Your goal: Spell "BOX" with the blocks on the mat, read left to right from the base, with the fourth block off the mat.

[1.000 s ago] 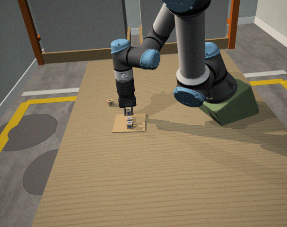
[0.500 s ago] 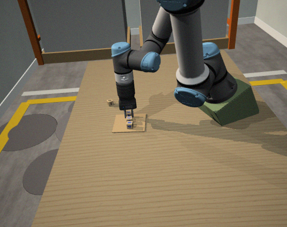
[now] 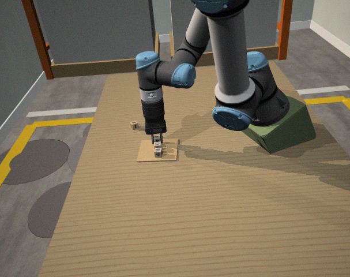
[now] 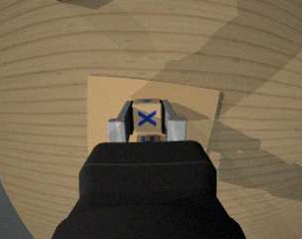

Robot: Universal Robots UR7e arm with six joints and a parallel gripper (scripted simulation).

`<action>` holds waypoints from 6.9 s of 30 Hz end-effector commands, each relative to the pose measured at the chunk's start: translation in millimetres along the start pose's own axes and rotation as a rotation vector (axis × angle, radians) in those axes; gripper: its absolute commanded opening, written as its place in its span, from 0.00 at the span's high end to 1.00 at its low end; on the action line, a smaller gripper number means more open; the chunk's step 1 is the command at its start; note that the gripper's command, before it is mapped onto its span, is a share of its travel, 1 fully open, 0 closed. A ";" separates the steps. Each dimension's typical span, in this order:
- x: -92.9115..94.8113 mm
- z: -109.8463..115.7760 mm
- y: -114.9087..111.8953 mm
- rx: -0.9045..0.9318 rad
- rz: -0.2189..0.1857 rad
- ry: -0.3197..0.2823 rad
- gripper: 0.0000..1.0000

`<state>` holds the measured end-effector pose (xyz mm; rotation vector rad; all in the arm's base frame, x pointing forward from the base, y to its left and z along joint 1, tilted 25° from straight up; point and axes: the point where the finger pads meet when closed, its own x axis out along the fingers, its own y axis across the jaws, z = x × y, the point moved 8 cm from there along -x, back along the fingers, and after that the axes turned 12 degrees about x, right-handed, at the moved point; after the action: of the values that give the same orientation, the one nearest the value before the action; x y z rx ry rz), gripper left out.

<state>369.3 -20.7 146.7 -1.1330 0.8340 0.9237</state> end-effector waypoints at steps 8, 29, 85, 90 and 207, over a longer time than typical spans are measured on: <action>-0.2 0.0 -0.3 0.000 -0.001 0.000 0.51; -0.2 -0.3 -0.6 -0.001 -0.001 0.000 0.51; 3.8 -0.4 -0.7 -0.001 -0.001 0.000 0.51; 3.8 -0.4 -0.7 -0.001 -0.001 0.000 0.51; -86.2 -0.4 -0.6 -0.001 -0.001 0.000 0.00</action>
<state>335.9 -36.1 224.3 -1.1335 0.8337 0.9239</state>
